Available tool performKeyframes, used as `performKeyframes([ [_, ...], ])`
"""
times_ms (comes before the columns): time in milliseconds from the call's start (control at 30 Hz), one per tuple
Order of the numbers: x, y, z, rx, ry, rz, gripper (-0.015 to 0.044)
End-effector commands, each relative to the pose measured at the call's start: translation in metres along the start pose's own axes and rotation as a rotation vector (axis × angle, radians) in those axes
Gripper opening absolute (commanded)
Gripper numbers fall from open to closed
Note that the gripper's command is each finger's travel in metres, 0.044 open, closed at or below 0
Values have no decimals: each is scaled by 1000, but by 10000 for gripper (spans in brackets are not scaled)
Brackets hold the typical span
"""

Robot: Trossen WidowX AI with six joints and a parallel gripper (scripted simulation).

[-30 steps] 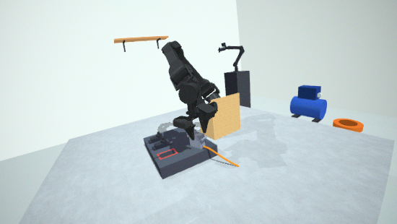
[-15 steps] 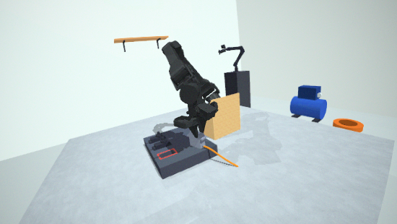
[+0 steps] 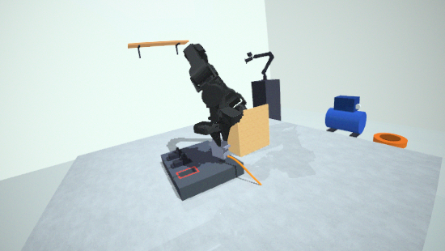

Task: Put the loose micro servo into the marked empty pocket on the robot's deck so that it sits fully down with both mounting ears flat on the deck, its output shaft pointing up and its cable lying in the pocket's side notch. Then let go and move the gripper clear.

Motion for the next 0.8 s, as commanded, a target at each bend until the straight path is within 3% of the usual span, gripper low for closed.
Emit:
performKeyframes([
  [0, 6, 2, -12, 9, -3, -1, 0],
  [233, 19, 3, -34, 9, -4, 0, 0],
  [767, 49, 2, -14, 8, -20, 2, 0],
])
Point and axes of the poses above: the point midway between the two fingers, 35 mm back from their tips, its own y axis back along the fingers, its own z axis across the jaws, x = y × z, the point moved 4 cm from there along y, back along the fingers, and after that the axes turned 14 degrees about y, right-handed, at the moved point
